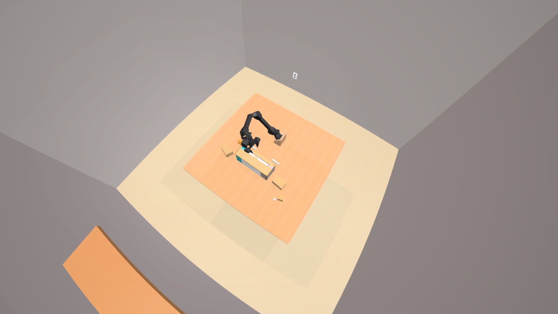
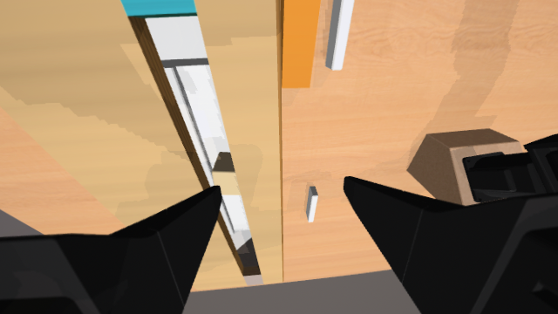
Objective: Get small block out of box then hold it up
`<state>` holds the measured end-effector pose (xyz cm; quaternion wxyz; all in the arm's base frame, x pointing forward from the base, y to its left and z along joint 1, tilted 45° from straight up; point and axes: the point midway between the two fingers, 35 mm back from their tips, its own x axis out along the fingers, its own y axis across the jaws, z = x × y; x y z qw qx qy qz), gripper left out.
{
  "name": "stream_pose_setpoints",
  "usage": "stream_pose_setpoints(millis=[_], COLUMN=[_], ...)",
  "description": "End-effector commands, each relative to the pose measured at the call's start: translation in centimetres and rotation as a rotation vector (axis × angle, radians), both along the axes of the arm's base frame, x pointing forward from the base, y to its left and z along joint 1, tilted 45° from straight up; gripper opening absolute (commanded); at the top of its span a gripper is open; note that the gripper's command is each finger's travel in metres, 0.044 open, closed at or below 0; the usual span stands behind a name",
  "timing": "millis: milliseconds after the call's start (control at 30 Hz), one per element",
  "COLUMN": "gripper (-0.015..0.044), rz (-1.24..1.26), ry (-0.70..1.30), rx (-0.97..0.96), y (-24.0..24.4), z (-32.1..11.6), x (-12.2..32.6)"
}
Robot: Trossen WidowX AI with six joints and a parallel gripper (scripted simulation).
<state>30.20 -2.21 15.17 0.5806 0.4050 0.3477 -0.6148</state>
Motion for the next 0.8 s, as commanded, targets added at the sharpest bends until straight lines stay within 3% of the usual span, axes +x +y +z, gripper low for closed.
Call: stream_pose_setpoints(millis=[0,767], gripper=[0.0400,0.0400], rz=[0.003,0.003], ry=[0.002,0.001], rx=[0.004,0.002], y=[-0.4,-3.1], z=[-0.5,-3.1], x=[0.0,-0.1])
